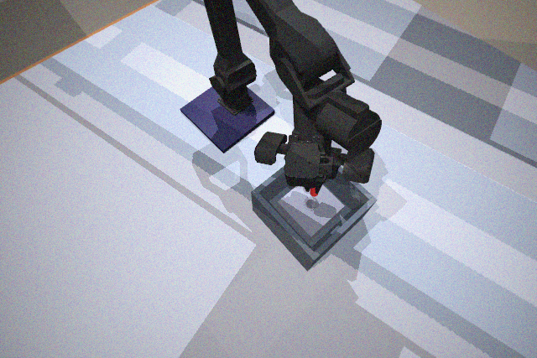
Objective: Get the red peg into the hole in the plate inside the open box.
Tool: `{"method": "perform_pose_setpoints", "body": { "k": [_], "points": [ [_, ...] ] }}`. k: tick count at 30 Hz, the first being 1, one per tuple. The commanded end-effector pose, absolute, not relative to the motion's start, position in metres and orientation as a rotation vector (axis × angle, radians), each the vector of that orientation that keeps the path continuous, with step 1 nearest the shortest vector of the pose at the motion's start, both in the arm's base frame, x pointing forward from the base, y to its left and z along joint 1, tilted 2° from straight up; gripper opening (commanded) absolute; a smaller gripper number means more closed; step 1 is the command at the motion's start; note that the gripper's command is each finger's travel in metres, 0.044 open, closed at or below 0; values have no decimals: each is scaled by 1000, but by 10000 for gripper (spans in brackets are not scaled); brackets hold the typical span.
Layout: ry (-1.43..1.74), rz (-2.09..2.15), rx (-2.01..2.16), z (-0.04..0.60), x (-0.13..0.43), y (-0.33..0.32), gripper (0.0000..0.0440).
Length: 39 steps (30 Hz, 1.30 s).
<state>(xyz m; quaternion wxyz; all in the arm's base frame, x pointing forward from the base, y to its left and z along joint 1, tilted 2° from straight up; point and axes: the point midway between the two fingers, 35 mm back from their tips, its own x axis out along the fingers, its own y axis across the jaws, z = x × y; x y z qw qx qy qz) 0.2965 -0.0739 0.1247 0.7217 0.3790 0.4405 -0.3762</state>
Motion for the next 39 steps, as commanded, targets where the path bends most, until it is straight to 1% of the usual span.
{"method": "perform_pose_setpoints", "body": {
  "k": [1,8,10,12,15,17,21,28,39],
  "points": [
    [989,-835,847,117,300,-80,9],
    [1034,-847,843,99,304,-84,3],
    [1048,-850,835,95,305,-86,15],
    [1061,-850,825,91,306,-87,52],
    [1078,-847,807,88,308,-90,125],
    [1098,-846,791,86,307,-91,157],
    [1121,-850,768,86,310,-94,160],
    [1136,-832,739,94,325,-100,145],
    [1176,-805,710,100,342,-113,135]
  ]
}}
